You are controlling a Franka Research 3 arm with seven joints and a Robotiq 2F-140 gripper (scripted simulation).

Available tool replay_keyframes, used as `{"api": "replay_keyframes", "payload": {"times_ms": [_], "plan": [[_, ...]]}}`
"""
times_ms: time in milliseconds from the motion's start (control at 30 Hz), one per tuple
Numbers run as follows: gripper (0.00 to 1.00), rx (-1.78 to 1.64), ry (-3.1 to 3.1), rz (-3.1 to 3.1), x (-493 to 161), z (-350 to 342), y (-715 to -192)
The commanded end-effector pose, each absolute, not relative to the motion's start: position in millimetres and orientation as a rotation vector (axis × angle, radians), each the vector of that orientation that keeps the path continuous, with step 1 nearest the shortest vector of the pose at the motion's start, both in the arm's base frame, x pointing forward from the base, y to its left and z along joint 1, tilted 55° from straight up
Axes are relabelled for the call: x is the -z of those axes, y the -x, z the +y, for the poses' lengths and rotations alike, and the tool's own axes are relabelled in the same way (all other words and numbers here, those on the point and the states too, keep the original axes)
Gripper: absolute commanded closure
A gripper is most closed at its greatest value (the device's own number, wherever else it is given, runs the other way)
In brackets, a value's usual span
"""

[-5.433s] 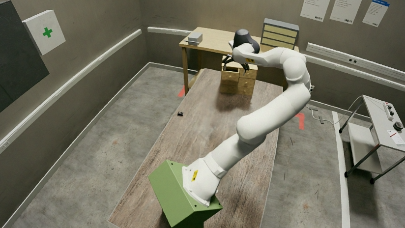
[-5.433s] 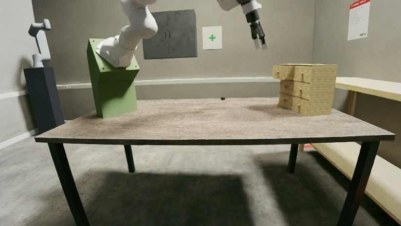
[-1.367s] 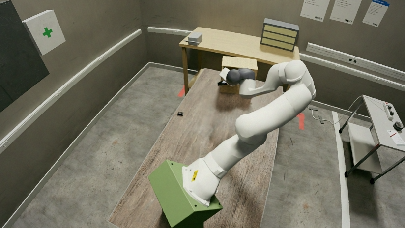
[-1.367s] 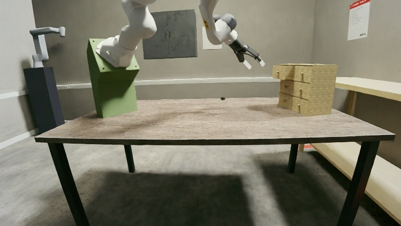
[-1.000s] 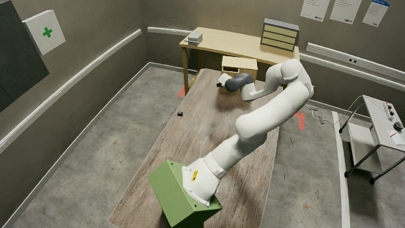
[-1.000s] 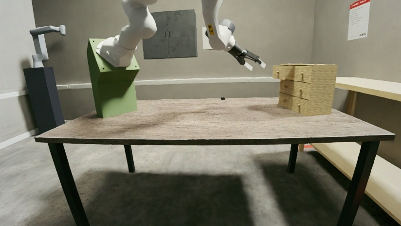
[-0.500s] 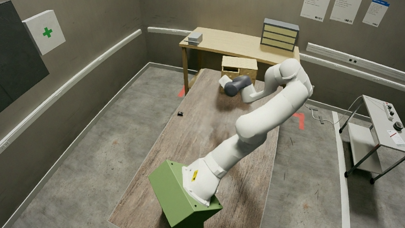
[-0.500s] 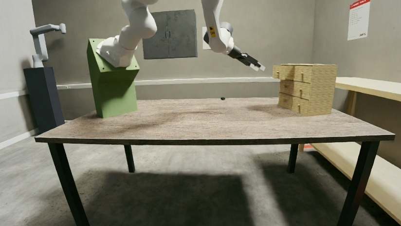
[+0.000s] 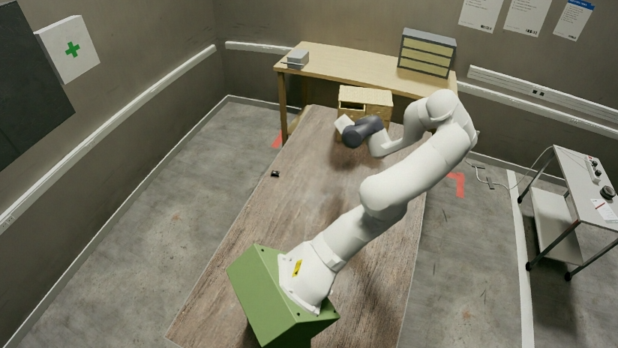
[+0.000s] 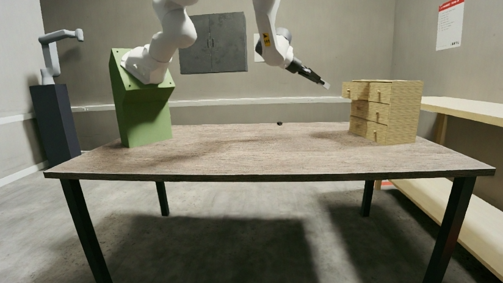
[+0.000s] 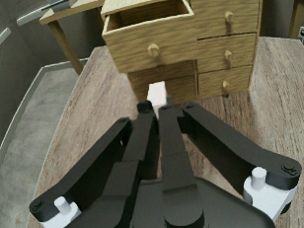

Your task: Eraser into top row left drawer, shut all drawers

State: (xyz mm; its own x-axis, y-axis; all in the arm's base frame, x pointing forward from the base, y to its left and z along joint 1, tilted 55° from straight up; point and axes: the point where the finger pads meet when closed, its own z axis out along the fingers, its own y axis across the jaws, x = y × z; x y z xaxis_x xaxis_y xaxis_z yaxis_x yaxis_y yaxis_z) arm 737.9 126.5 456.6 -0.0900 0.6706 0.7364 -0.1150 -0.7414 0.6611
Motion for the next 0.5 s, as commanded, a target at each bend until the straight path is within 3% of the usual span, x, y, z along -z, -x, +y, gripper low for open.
{"api": "replay_keyframes", "payload": {"times_ms": [0, 467], "plan": [[0.90, -1.901, -1.653, 0.598, -456, 127, -738], [0.90, -1.901, -1.653, 0.598, -464, 131, -761]]}}
